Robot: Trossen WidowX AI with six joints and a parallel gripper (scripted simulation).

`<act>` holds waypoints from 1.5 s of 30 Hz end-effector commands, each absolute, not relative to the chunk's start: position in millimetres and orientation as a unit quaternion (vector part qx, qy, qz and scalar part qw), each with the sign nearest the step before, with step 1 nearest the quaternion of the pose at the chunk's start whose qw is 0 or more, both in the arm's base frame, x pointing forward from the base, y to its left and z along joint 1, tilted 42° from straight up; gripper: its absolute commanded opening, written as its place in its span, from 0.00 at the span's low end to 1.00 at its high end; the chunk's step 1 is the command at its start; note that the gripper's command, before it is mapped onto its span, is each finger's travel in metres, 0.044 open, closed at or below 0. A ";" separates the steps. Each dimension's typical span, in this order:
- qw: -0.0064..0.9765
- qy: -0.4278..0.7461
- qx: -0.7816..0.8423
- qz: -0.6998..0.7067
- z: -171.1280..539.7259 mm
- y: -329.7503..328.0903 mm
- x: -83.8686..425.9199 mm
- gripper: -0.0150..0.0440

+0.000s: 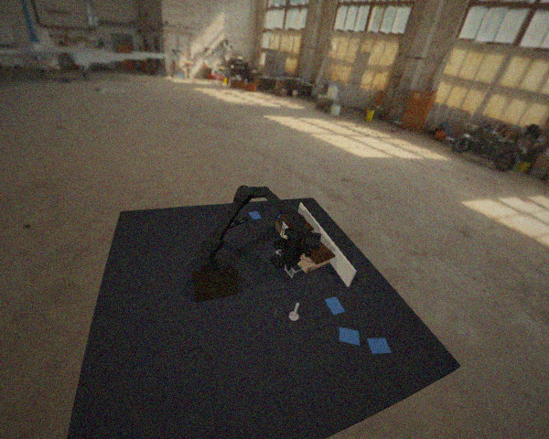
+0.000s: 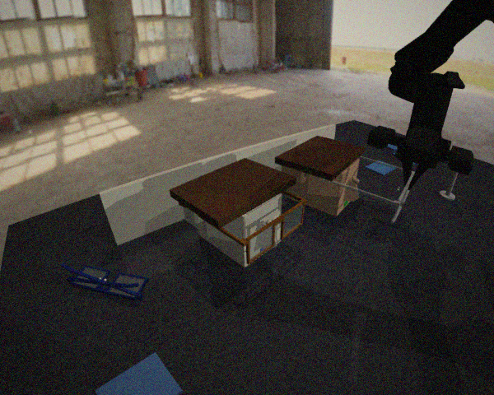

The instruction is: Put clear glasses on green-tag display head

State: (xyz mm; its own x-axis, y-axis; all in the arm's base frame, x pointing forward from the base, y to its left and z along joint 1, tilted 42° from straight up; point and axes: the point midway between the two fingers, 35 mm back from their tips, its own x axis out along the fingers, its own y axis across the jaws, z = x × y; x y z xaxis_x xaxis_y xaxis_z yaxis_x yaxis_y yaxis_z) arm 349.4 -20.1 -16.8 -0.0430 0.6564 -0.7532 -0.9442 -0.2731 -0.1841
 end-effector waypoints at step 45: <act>0.577 0.185 -0.385 0.697 -4.0 -1.2 411.8 0.25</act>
State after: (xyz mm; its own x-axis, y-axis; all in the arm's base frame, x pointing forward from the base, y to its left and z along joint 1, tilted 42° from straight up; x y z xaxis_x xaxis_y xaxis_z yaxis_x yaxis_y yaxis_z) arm 406.9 -3.1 -5.5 -0.0405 0.6573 -0.7526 -0.9436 -0.2728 -0.1875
